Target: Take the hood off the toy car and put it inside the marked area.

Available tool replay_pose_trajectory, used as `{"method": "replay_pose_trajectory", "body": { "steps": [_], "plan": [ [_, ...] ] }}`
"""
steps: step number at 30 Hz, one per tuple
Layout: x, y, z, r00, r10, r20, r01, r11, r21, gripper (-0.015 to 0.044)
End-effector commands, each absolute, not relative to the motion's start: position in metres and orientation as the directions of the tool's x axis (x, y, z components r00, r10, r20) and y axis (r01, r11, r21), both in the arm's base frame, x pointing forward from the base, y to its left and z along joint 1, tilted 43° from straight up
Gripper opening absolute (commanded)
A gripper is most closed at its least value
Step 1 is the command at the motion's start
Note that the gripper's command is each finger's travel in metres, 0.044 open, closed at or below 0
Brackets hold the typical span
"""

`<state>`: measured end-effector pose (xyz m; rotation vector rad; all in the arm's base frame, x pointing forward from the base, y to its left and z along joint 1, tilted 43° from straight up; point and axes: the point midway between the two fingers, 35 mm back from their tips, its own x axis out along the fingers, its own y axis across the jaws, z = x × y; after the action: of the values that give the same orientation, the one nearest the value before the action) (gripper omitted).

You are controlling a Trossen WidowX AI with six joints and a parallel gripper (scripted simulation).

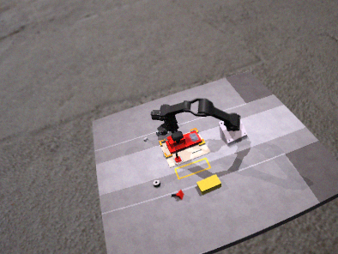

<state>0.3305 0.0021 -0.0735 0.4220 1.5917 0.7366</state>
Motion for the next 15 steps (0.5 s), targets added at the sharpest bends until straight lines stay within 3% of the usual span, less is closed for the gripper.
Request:
{"method": "replay_pose_trajectory", "body": {
  "steps": [1,15],
  "plan": [
    [0.333,-0.001,-0.070,-0.160,0.647,-0.746,-0.153,0.730,0.666,0.0000],
    [0.338,-0.021,-0.047,-0.160,0.646,-0.746,-0.152,0.731,0.665,0.0000]
  ]
}}
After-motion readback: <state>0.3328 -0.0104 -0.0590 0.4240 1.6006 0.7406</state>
